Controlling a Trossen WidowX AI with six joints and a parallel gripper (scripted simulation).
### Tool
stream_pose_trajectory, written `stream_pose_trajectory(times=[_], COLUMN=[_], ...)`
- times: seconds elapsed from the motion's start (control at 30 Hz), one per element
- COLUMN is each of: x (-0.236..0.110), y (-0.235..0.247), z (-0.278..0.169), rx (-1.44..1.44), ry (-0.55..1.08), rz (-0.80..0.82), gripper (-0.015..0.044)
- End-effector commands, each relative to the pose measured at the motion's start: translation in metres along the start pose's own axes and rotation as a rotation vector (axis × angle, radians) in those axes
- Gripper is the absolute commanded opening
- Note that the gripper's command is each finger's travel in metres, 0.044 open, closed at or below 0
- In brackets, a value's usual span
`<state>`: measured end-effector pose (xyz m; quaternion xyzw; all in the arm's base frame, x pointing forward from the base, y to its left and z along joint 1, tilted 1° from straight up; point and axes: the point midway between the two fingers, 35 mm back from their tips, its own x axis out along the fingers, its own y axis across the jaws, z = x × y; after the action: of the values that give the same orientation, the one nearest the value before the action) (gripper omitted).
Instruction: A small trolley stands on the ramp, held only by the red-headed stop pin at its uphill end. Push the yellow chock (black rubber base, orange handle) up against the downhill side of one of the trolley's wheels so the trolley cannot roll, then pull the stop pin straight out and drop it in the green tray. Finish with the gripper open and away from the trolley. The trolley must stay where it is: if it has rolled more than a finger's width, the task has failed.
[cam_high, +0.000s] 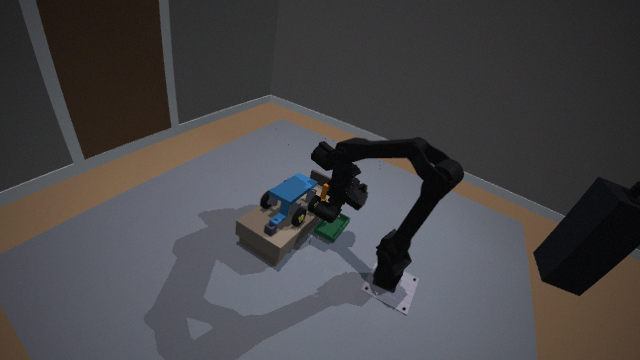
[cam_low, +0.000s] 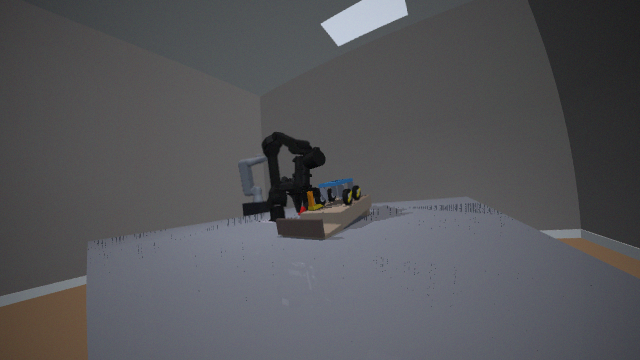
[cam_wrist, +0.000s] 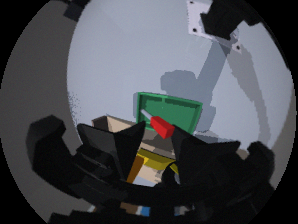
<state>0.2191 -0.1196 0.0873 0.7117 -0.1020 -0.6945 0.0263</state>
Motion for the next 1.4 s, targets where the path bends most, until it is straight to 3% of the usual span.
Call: stream_pose_trajectory(times=[0.0,1.37], x=[0.002,0.01], y=[-0.002,-0.02], z=[0.001,0.0], rx=[0.001,0.001], ry=[-0.006,-0.006], rz=[0.004,0.002], gripper=[0.019,0.019])
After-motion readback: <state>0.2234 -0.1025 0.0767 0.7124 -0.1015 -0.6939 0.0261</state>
